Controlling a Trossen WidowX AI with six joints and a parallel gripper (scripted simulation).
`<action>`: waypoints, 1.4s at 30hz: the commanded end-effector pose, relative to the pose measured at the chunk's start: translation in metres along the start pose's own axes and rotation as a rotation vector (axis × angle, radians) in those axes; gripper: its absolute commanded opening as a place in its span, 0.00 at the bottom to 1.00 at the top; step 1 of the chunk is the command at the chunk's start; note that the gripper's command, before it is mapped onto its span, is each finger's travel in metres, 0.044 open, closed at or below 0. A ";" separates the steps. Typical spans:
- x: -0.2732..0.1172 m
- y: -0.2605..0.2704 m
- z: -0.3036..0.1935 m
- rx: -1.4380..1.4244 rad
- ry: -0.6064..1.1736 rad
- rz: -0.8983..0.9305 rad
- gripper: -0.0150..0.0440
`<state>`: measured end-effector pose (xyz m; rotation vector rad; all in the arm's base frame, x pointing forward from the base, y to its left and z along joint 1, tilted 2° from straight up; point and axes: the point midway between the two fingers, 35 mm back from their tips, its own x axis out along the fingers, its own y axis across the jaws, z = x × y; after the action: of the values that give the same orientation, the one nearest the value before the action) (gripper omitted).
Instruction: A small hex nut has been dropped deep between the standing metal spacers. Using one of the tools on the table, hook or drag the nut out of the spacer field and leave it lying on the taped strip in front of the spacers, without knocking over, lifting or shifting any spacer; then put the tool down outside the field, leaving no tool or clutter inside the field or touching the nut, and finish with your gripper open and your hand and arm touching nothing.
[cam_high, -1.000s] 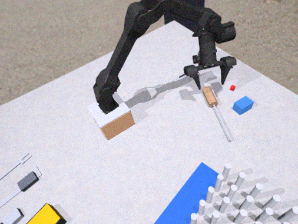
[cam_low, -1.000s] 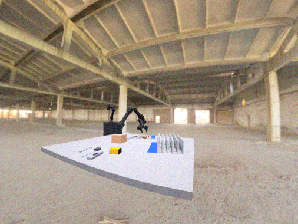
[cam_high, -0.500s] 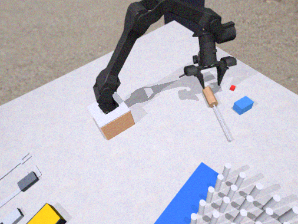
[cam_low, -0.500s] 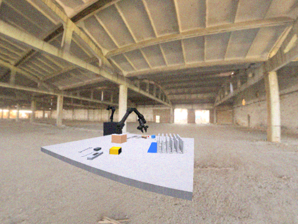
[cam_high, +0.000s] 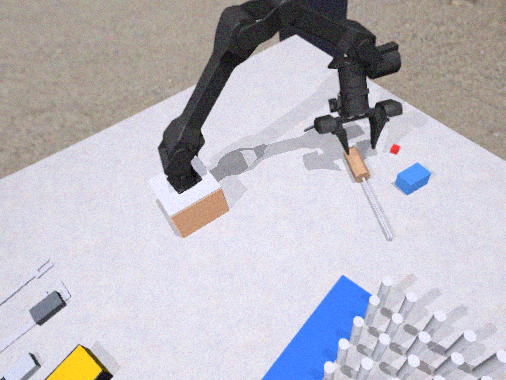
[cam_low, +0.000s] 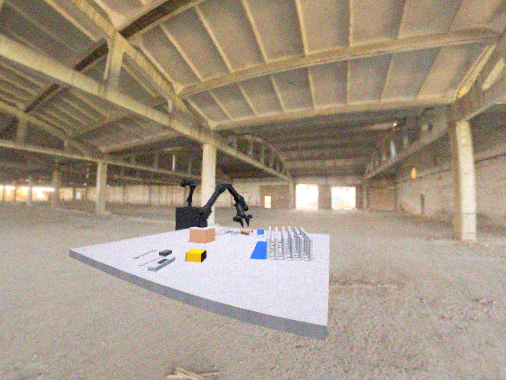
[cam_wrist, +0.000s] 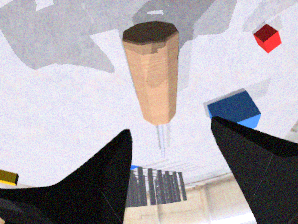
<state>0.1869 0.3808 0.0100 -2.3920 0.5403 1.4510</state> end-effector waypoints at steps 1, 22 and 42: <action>0.012 0.004 0.006 -0.007 0.005 0.018 0.73; 0.043 0.005 0.021 -0.009 0.005 0.018 0.73; 0.051 0.006 0.026 -0.009 0.005 0.018 0.58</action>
<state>0.1862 0.3800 -0.0435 -2.4001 0.5509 1.4572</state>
